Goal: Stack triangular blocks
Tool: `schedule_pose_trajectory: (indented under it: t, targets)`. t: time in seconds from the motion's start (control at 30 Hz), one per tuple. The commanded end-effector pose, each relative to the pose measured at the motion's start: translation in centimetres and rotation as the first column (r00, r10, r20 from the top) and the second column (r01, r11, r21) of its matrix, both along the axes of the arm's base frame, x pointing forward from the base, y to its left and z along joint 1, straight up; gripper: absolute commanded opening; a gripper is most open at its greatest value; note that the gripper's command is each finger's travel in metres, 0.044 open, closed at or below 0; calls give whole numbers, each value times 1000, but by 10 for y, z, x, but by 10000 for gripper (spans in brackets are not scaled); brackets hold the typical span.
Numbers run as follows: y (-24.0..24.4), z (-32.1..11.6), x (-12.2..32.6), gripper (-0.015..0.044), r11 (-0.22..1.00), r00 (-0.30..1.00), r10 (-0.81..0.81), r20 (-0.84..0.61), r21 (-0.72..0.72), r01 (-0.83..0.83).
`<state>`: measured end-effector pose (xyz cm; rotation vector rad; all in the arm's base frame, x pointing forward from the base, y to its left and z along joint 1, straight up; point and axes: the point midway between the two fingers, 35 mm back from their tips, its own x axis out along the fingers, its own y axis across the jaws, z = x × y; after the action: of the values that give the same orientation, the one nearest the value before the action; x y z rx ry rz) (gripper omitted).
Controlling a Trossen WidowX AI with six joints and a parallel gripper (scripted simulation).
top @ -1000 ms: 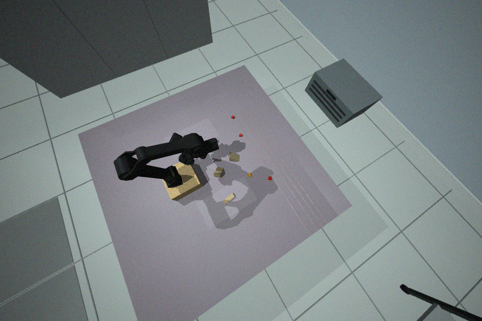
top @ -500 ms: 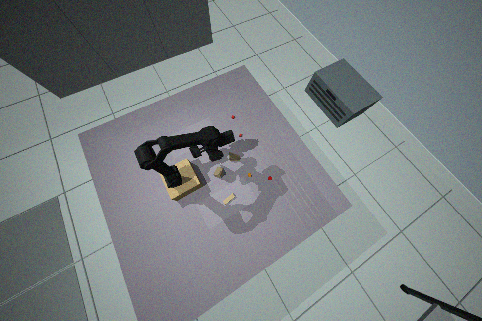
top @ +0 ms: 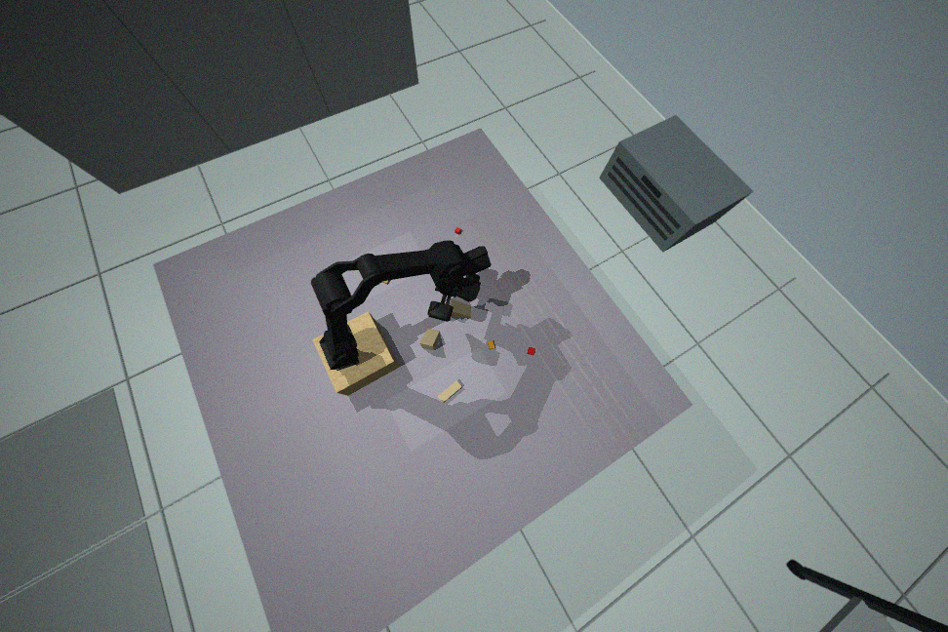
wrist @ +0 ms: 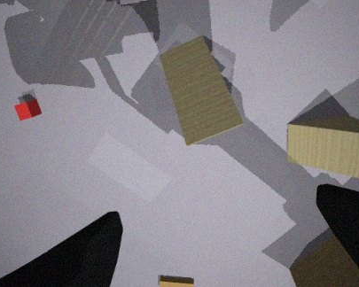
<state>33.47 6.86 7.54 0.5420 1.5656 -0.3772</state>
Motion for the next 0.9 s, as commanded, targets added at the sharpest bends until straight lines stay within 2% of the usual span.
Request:
schedule_pose_trajectory:
  t: [0.0,0.37,0.87]
  targets:
    - [-10,-17,39,440,956,960,277,52,-117,-269]
    - [-10,-18,39,440,956,960,277,52,-117,-269]
    - [-11,-43,40,440,956,960,277,52,-117,-269]
